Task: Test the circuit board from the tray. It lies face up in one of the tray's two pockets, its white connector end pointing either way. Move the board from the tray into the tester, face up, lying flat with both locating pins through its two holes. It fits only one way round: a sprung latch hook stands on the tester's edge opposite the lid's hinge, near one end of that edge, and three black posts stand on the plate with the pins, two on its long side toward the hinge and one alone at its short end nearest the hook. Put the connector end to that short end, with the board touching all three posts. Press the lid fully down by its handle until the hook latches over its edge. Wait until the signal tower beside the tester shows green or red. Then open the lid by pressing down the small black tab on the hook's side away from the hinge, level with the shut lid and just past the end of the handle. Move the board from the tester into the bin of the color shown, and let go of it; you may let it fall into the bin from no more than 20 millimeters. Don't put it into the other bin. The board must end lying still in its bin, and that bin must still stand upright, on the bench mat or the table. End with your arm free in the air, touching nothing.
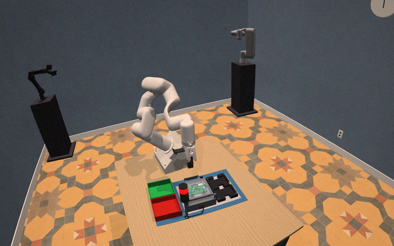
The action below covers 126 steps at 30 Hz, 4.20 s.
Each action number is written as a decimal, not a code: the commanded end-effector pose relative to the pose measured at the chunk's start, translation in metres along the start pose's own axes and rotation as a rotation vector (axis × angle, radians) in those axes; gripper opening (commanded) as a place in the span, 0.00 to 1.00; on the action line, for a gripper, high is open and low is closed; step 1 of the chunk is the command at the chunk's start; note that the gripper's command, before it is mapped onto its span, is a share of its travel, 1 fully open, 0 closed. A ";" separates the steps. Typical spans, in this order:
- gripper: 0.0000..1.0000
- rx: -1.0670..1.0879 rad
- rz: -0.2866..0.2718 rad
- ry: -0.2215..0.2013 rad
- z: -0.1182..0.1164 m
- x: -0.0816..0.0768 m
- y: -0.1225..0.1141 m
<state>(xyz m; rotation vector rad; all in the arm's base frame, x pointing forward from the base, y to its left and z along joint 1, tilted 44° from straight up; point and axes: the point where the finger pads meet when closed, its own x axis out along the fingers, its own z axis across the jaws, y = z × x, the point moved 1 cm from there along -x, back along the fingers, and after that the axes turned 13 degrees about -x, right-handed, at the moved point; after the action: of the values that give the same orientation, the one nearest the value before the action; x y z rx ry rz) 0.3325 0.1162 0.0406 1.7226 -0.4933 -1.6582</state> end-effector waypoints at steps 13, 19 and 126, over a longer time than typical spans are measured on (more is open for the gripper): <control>0.00 0.000 -0.002 0.004 -0.001 -0.009 -0.001; 0.00 0.000 -0.002 0.004 -0.001 -0.012 0.000; 0.00 1.570 -0.004 0.001 -0.001 -0.012 0.000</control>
<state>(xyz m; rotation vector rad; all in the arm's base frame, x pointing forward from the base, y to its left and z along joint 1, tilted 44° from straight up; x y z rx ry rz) 0.3314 0.1237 0.0483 2.6267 -2.1621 -1.1707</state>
